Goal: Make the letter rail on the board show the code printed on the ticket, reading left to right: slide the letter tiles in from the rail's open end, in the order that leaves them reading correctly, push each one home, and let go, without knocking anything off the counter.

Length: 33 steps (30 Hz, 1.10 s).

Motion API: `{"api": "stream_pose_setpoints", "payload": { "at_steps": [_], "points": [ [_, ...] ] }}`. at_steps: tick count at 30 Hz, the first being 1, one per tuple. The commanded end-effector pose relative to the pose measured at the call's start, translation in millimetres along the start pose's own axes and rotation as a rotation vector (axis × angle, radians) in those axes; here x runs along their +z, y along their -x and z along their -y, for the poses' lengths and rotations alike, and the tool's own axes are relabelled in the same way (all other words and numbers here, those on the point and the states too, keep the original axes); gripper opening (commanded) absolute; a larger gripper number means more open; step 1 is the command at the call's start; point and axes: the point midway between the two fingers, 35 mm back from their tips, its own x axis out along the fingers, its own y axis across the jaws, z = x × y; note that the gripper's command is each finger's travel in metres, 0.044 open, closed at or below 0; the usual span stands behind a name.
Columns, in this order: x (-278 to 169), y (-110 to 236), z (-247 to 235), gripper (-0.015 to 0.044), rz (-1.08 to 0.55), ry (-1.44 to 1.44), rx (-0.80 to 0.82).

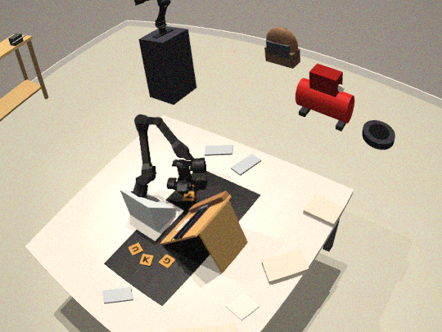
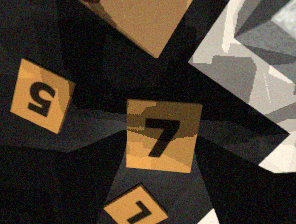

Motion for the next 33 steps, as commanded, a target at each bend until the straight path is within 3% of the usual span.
{"api": "stream_pose_setpoints", "payload": {
  "at_steps": [1,12,19,33],
  "points": [
    [11,12,-21,0.0000,0.047,-0.005,0.079],
    [36,73,-88,0.0000,0.204,0.115,0.388],
    [52,108,-112,0.0000,0.309,0.185,0.500],
    [106,152,-127,0.0000,0.517,0.310,0.518]
  ]
}}
